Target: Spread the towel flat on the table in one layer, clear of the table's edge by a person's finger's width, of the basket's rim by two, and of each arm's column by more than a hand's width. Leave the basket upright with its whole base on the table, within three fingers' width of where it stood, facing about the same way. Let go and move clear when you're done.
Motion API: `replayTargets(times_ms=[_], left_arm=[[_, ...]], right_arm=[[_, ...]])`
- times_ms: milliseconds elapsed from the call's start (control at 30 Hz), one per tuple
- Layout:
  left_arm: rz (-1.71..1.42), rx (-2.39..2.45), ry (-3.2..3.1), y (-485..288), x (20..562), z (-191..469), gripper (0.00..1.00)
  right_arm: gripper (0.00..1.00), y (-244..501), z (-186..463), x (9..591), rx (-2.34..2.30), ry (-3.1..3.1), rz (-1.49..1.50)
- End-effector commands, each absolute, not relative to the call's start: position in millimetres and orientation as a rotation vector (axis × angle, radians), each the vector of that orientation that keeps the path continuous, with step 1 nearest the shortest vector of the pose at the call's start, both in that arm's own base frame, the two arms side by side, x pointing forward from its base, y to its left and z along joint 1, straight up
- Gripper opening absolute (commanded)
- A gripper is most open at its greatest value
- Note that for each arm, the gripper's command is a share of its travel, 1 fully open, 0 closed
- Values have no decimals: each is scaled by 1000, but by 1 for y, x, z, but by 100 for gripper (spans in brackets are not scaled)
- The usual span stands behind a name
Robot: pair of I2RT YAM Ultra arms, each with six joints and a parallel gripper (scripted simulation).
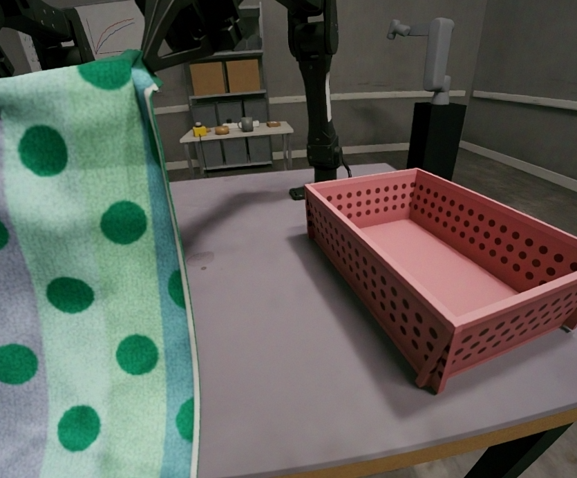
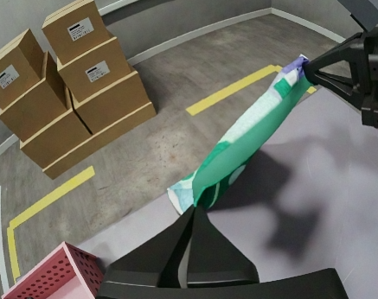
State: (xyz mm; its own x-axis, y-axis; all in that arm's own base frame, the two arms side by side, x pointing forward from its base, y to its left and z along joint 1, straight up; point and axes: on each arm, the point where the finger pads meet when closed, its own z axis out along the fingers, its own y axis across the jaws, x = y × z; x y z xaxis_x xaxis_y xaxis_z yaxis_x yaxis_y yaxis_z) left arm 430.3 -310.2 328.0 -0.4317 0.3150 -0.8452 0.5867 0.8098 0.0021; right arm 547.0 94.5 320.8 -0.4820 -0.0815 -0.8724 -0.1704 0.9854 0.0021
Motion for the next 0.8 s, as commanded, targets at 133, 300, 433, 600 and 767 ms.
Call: replayTargets(times_ms=[133, 300, 433, 600, 767], left_arm=[[-341, 790, 2231, -318, 387, 292, 0], [-319, 891, 2329, -318, 349, 260, 0], [-319, 891, 2329, -318, 349, 260, 0], [-326, 971, 2345, -327, 322, 232, 0], [-347, 1040, 2320, -332, 292, 200, 0]], right_arm=[[0, 77, 310, 502, -178, 2267, 72], [0, 70, 260, 468, -188, 2456, 56], [0, 73, 260, 468, -197, 2456, 60], [0, 63, 232, 443, -185, 2500, 51], [0, 56, 200, 413, -177, 2501, 49]])
